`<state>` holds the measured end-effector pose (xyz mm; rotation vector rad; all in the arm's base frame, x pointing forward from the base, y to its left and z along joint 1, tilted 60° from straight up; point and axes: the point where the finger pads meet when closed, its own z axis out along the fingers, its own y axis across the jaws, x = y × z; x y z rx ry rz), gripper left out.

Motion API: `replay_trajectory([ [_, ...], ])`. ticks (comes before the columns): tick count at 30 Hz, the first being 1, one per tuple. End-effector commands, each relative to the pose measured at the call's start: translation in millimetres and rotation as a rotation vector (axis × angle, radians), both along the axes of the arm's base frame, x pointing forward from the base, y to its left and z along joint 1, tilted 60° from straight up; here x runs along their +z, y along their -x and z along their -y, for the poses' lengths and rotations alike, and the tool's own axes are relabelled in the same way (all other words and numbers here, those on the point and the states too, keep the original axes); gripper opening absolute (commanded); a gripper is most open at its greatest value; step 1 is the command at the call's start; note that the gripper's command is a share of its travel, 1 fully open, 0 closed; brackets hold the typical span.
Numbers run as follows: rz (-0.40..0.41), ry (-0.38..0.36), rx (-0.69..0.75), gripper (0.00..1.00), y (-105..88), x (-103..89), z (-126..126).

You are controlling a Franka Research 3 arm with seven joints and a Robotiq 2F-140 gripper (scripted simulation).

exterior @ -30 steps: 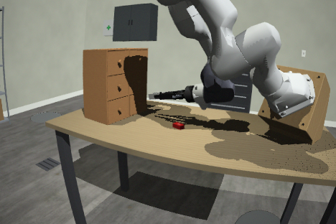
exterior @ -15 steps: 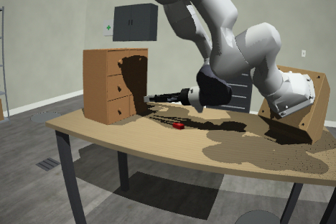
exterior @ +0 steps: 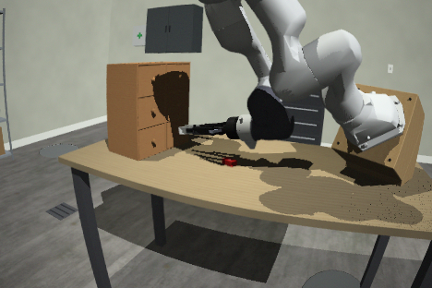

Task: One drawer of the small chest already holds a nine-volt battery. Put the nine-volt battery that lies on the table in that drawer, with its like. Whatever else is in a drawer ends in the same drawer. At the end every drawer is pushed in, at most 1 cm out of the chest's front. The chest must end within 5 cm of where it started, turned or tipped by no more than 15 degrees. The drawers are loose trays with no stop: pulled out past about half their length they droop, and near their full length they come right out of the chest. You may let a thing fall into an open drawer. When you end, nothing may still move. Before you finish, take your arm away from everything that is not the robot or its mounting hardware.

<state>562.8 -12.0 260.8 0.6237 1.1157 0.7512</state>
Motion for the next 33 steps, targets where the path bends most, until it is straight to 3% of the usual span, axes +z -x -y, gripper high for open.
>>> replay_trajectory([
  [1, -0.010, 0.013, -0.010, 0.20, -0.5, 2.2, -3.6],
  [33, -0.010, 0.013, -0.010, 0.20, -4.6, 39.5, -46.5],
])
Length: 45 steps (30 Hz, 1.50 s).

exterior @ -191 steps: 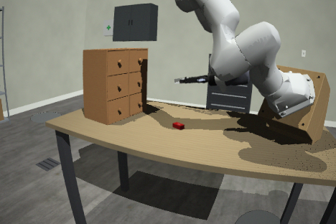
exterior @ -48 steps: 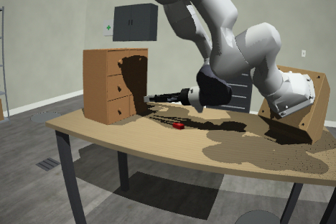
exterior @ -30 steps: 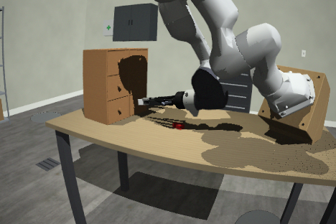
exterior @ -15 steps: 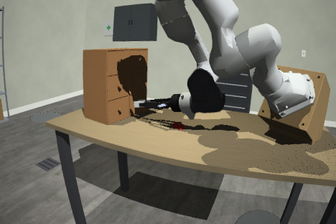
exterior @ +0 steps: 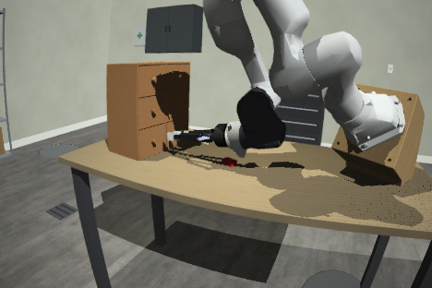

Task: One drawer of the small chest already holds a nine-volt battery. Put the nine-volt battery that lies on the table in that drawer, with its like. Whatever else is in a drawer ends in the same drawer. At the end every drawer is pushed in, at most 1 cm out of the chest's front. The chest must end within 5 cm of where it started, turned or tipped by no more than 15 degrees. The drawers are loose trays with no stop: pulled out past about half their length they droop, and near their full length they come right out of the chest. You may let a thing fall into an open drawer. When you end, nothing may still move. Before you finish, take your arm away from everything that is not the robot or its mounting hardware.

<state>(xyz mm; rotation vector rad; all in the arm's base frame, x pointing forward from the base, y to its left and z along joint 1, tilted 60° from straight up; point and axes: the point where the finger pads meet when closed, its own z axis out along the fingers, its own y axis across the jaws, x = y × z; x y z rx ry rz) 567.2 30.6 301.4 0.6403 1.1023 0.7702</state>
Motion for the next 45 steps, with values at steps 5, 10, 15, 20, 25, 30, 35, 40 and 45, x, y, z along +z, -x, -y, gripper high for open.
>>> replay_trajectory([
  [5, -0.017, 0.038, -0.012, 0.20, -0.6, 3.4, -9.0],
  [10, -0.017, 0.038, -0.012, 0.20, -1.1, 7.5, -13.7],
  [15, -0.017, 0.038, -0.012, 0.20, -1.3, 9.9, -16.3],
  [20, -0.017, 0.038, -0.012, 0.20, -1.7, 13.5, -20.4],
  [25, -0.017, 0.038, -0.012, 0.20, -2.1, 16.7, -24.2],
  [30, -0.017, 0.038, -0.012, 0.20, -2.3, 19.1, -26.9],
  [35, -0.017, 0.038, -0.012, 0.20, -2.6, 21.3, -29.4],
  [40, -0.017, 0.038, -0.012, 0.20, -2.8, 23.7, -32.2],
  [45, -0.017, 0.038, -0.012, 0.20, -3.0, 25.8, -34.7],
])
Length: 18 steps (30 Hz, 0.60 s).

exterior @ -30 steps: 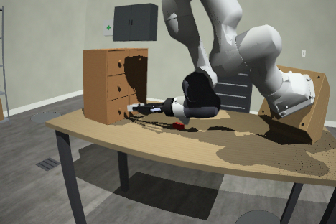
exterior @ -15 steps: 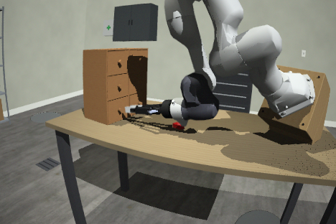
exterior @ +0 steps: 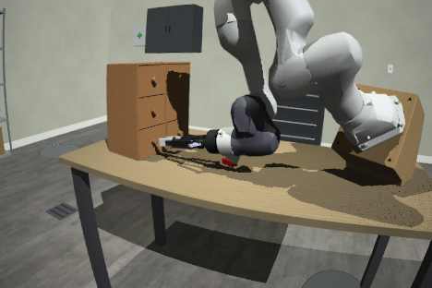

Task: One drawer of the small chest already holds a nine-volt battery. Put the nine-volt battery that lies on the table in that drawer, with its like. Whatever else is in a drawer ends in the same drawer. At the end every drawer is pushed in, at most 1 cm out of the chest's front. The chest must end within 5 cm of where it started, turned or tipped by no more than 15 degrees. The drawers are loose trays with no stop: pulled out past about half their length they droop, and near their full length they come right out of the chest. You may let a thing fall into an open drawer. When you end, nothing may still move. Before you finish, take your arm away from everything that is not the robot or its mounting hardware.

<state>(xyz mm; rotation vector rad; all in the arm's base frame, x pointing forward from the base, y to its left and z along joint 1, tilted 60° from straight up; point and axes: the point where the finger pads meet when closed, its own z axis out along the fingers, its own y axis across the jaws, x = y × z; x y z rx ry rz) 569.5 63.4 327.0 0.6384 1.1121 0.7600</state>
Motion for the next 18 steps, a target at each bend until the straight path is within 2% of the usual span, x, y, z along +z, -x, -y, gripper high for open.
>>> replay_trajectory([
  [1, -0.008, 0.030, -0.009, 0.20, -0.8, 0.7, -2.3],
  [18, -0.008, 0.030, -0.009, 0.20, -1.3, 5.0, -7.3],
])
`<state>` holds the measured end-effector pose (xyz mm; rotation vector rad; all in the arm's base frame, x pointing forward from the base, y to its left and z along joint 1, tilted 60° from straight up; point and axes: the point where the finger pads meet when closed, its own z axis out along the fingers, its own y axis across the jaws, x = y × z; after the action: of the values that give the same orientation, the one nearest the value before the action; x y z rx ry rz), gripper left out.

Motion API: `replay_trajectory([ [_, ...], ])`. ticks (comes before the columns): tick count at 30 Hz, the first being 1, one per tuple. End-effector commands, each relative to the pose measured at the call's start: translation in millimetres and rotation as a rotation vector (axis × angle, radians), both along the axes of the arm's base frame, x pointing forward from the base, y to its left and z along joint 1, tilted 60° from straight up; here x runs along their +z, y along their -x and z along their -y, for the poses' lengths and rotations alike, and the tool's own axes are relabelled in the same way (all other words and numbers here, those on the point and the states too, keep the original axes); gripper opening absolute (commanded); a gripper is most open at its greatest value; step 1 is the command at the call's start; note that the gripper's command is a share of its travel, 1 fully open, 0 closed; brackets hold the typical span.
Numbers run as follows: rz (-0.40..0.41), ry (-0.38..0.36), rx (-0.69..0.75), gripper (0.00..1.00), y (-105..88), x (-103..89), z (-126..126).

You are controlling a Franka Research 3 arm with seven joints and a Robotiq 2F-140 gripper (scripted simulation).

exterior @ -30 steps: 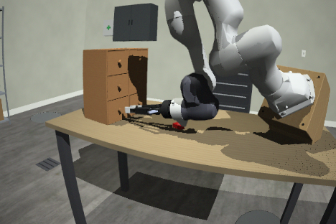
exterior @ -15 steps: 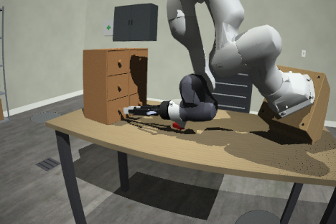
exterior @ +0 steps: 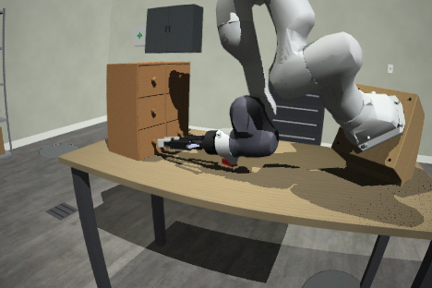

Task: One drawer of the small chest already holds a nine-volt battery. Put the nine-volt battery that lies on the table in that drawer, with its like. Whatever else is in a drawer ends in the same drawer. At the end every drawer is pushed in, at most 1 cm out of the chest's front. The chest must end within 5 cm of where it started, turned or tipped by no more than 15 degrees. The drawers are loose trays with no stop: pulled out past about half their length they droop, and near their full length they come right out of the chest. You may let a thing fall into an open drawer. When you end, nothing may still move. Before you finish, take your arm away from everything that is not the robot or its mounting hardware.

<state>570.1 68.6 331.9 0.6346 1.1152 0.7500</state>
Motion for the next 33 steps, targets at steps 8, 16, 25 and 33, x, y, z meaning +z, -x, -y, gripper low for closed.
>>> replay_trajectory([
  [8, -0.006, 0.021, -0.004, 0.20, -0.7, 1.1, -3.4],
  [16, -0.006, 0.021, -0.004, 0.20, -0.8, 2.0, -4.4],
  [25, -0.006, 0.021, -0.004, 0.20, -0.8, 2.4, -4.8],
  [33, -0.006, 0.021, -0.004, 0.20, -0.9, 2.5, -4.9],
])
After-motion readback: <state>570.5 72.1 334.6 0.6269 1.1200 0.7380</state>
